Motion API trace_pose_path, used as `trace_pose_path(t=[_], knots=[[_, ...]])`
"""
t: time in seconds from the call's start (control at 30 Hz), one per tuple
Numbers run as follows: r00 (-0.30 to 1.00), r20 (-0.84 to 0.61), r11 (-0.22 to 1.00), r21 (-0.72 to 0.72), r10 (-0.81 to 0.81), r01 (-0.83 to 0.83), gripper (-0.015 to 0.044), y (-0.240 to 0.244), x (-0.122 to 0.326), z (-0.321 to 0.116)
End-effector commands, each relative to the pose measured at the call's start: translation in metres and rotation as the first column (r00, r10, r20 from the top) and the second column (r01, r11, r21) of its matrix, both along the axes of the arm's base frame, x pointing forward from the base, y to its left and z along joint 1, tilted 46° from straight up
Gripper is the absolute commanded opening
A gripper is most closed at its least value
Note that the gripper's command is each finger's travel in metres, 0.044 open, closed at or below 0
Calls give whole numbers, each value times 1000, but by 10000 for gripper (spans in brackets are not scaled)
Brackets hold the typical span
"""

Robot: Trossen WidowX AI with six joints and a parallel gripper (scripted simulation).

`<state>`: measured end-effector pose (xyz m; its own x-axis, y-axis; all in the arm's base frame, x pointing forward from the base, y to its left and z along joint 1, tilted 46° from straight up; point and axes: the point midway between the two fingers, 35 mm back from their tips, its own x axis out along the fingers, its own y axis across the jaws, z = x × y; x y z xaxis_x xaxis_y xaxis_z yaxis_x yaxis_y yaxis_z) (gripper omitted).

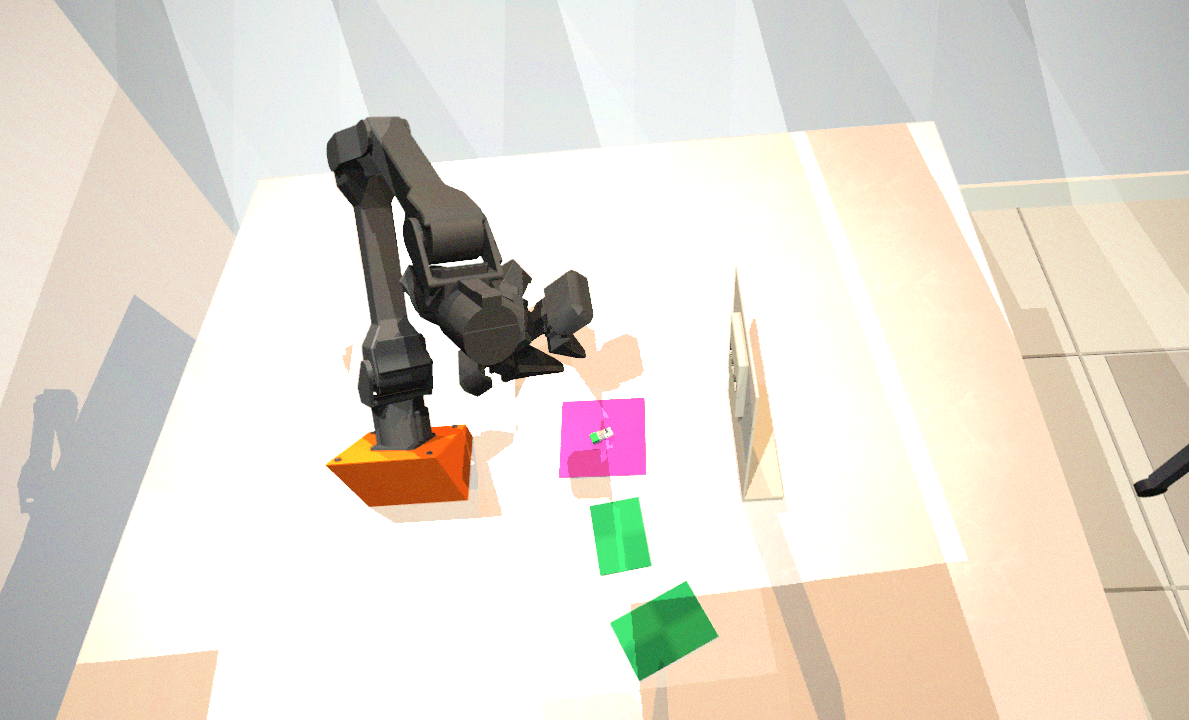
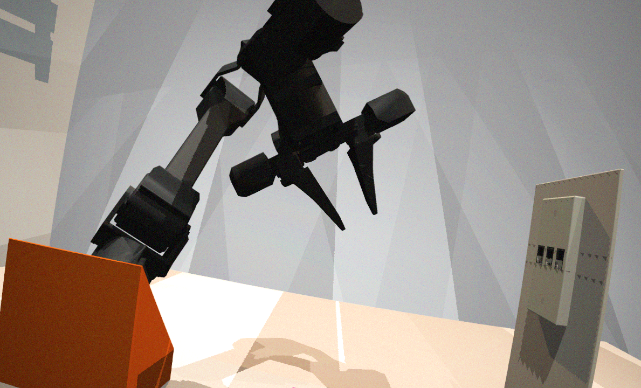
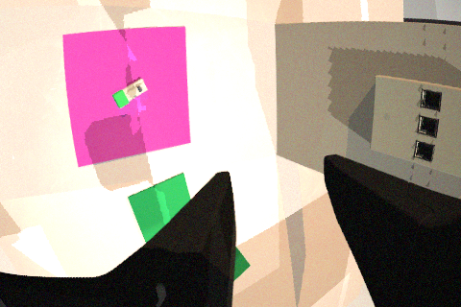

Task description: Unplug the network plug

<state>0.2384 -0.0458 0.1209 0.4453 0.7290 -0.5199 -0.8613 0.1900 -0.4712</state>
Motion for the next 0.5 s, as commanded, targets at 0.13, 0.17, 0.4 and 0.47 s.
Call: trace_pose_path(t=[0.13, 0.17, 0.4, 0.47], knots=[[1000, 8, 1000, -1, 1, -1, 156, -14, 0, 16], [1000, 8, 1000, 0, 1, -1, 156, -15, 0, 16], [1000, 8, 1000, 0, 1, -1, 340, -15, 0, 16], [1000, 8, 1000, 0, 1, -1, 392, -15, 0, 16]])
